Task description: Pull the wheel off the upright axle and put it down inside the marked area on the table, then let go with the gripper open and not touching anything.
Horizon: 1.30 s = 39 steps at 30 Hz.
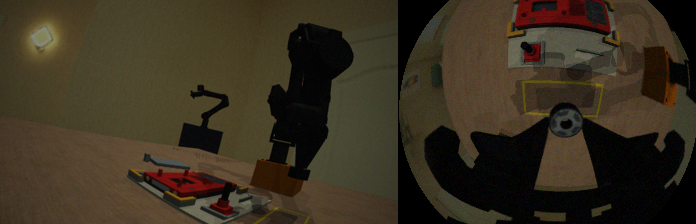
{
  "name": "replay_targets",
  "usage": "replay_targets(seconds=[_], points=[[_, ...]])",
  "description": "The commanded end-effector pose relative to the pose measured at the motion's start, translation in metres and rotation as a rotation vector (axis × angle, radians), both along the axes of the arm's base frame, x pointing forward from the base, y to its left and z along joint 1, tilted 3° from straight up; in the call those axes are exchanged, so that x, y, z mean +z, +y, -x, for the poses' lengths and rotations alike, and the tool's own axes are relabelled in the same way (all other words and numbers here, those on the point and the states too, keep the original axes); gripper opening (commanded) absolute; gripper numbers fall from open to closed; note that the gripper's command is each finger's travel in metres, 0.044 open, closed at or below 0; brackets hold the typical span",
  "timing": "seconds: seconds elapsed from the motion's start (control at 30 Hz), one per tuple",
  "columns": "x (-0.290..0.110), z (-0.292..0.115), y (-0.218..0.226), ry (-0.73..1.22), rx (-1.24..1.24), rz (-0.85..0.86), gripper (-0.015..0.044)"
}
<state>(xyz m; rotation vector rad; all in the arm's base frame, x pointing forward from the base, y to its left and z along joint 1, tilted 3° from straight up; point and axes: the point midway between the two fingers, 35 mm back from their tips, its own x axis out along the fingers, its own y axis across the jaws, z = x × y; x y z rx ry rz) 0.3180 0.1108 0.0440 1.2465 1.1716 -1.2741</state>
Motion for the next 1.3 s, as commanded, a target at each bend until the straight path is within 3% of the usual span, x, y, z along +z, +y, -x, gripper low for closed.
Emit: replay_targets(seconds=[0.0,0.47,0.73,1.1,1.27], points=[[-0.012,0.003,0.0,0.014,-0.006,0.0,0.0],[-0.091,0.005,-0.001,0.014,-0.006,0.0,0.0],[-0.096,0.006,-0.001,0.014,-0.006,0.0,0.0],[-0.09,0.004,-0.001,0.007,-0.001,0.002,0.0289],[-0.051,0.001,0.0,0.011,-0.004,0.001,0.03]])
